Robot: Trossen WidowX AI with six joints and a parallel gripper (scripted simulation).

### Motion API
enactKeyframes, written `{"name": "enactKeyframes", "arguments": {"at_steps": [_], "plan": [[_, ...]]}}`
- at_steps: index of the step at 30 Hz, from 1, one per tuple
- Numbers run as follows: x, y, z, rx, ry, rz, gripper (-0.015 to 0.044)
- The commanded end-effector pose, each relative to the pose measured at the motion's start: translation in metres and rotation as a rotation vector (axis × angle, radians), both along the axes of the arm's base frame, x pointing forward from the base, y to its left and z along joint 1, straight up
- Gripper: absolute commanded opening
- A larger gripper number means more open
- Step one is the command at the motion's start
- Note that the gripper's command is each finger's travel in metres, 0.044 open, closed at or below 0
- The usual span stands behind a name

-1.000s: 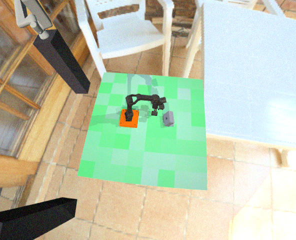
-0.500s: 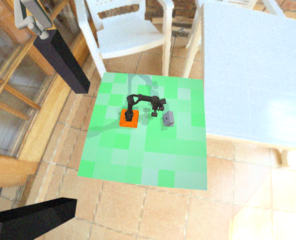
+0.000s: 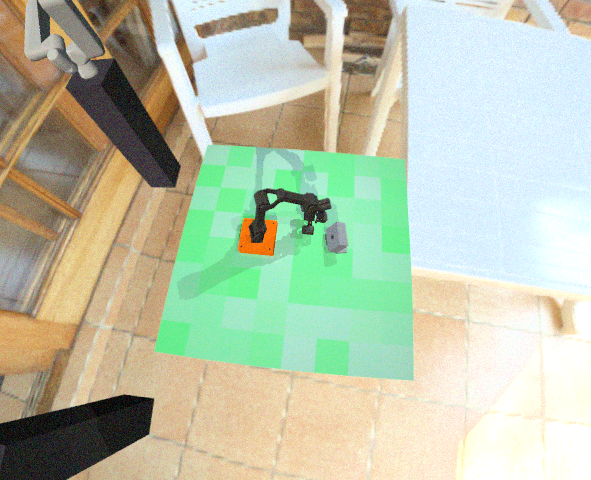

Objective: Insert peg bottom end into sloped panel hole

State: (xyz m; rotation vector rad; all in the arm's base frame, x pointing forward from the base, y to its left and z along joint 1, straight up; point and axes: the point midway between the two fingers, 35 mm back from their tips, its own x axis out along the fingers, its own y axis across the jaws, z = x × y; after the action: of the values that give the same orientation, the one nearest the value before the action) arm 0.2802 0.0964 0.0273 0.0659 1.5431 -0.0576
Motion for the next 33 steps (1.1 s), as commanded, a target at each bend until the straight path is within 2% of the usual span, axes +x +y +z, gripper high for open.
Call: {"name": "enactKeyframes", "arguments": {"at_steps": [1,10,13,20,33], "plan": [[0.0,0.0,0.001,0.001,-0.001,0.0,0.0256],[0.0,0.0,0.001,0.001,-0.001,0.0,0.002],[0.0,0.0,0.001,0.001,-0.001,0.0,0.0],[0.001,0.0,0.005,0.001,-0.001,0.0,0.0],[0.001,0.0,0.058,0.003,0.001,-0.002,0.0]]}}
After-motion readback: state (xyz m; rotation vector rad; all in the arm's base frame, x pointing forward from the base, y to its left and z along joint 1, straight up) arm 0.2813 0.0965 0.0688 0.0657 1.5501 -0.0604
